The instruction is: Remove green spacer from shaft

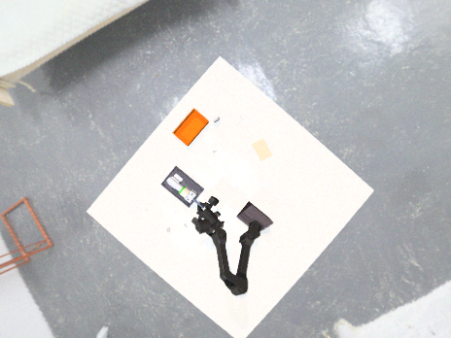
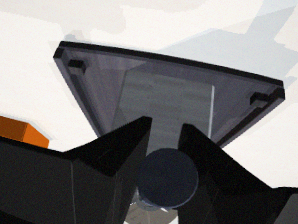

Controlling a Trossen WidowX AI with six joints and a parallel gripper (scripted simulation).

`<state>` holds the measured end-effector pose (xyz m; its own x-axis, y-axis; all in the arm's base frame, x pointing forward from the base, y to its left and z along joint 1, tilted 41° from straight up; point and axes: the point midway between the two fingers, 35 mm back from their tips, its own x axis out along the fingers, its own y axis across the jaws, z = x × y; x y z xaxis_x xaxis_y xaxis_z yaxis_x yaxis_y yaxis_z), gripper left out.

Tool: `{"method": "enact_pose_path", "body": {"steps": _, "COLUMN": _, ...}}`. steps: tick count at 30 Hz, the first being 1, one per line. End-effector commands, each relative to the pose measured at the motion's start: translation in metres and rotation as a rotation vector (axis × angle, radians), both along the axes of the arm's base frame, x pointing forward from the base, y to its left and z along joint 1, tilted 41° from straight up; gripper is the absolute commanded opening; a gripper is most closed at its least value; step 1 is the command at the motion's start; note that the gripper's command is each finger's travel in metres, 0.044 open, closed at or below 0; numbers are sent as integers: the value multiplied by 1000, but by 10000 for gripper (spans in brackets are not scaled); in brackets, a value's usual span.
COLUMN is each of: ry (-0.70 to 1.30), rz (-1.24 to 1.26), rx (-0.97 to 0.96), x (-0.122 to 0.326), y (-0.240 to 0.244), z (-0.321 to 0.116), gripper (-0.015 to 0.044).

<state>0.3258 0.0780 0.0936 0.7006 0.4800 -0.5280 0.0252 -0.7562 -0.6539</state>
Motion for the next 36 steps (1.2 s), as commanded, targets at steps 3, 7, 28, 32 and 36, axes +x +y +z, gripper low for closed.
{"method": "enact_pose_path", "body": {"steps": 3, "ry": 0, "rz": -1, "rx": 3, "x": -1, "y": 0, "z": 0, "gripper": 0}}
{"method": "enact_pose_path", "body": {"steps": 7, "ry": 0, "rz": -1, "rx": 3, "x": -1, "y": 0, "z": 0, "gripper": 0}}
{"method": "enact_pose_path", "body": {"steps": 28, "ry": 0, "rz": -1, "rx": 3, "x": -3, "y": 0, "z": 0, "gripper": 0}}
{"method": "enact_pose_path", "body": {"steps": 32, "ry": 0, "rz": -1, "rx": 3, "x": -4, "y": 0, "z": 0, "gripper": 0}}
{"method": "enact_pose_path", "body": {"steps": 36, "ry": 0, "rz": -1, "rx": 3, "x": -4, "y": 0, "z": 0, "gripper": 0}}
